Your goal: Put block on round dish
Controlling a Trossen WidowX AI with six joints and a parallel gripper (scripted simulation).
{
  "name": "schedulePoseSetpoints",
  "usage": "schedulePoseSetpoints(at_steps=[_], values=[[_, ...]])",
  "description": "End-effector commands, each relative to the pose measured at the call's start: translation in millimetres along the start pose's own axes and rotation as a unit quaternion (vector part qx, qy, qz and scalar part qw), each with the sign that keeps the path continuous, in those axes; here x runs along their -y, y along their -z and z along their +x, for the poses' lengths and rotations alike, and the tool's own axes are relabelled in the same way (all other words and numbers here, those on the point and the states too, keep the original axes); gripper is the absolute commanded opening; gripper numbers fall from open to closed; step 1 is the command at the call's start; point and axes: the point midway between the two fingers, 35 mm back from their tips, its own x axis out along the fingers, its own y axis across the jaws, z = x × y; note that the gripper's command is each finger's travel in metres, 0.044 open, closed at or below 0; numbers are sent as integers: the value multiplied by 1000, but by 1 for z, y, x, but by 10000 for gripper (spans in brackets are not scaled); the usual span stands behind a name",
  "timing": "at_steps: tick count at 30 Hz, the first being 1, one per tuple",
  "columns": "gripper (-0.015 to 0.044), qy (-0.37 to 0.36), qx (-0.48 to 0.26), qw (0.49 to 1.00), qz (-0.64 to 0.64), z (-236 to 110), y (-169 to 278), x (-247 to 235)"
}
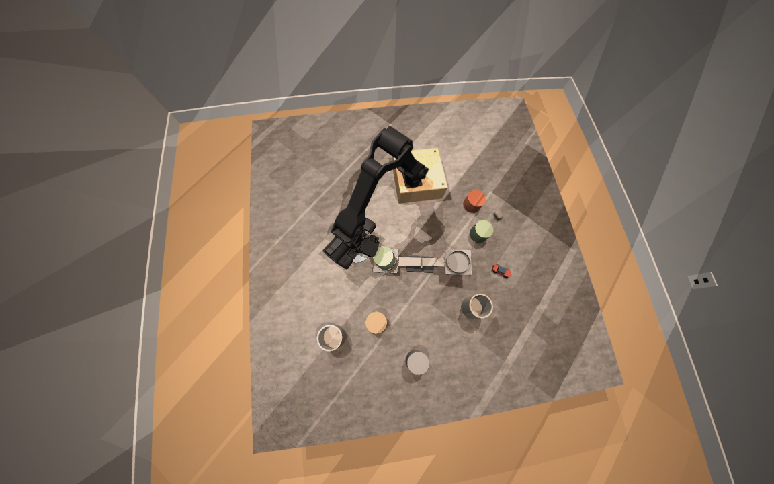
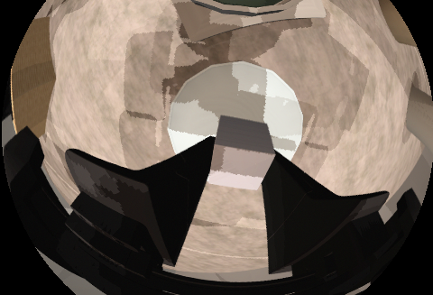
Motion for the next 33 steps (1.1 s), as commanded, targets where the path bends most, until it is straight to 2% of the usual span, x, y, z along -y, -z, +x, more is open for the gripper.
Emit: schedulePoseSetpoints(at_steps=[1, 3, 18, 20, 23, 30, 33], values=[[0, -3, 3, 1000, -2, 9, -1, -2], [0, -3, 3, 1000, -2, 10, -1, -2], [394, -1, 0, 1000, 0, 4, 0, 0], [440, -1, 1, 1000, 0, -8, 0, 0], [440, -2, 2, 1000, -2, -49, 0, -1], [440, -2, 2, 1000, -2, -55, 0, -1], [440, 7, 0, 1000, -1, -92, 0, -1]])
